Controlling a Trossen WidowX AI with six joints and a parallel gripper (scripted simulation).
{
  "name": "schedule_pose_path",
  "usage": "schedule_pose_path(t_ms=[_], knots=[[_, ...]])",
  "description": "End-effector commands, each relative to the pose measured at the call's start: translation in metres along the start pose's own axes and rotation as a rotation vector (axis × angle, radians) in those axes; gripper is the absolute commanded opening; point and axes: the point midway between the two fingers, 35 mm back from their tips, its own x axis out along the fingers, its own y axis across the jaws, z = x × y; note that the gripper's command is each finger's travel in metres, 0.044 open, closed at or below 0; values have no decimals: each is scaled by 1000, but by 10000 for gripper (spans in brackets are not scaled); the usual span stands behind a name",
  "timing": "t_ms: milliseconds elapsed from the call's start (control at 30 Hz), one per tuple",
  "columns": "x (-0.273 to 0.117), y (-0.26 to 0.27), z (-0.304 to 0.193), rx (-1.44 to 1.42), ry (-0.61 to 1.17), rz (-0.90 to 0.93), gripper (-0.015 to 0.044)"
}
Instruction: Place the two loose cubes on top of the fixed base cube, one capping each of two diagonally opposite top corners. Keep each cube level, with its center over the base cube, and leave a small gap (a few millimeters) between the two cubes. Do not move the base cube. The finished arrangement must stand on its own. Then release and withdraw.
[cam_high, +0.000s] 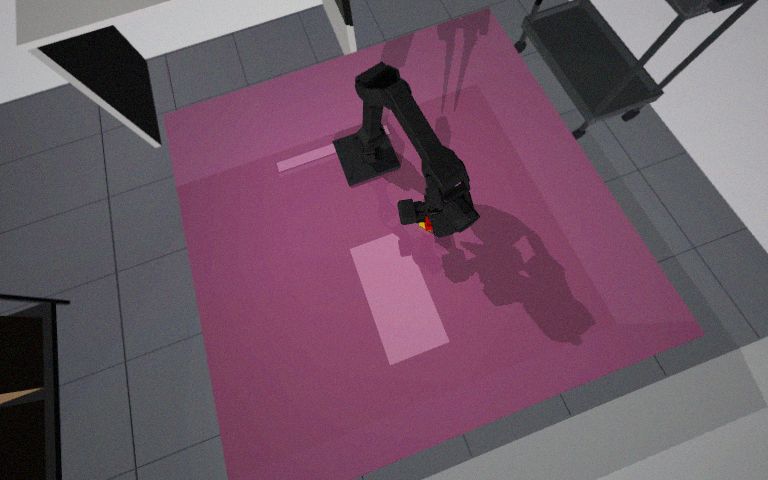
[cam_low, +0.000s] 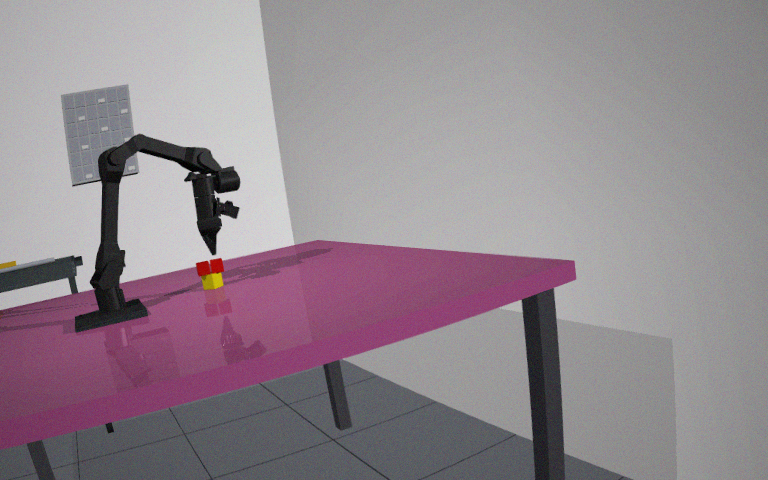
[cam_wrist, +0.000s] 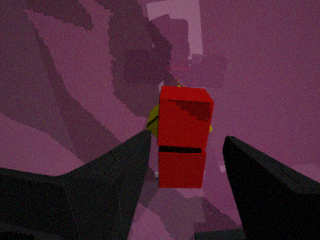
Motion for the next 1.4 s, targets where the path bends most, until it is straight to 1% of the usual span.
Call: schedule_pose_path(t_ms=[0,867,1200,1367], knots=[[-8,1,2,-1,-13,6,205],[-37,0,1,-1,-13,6,205],[-37,0,1,-1,-13,6,205],[-38,0,1,1,-6,3,336]])
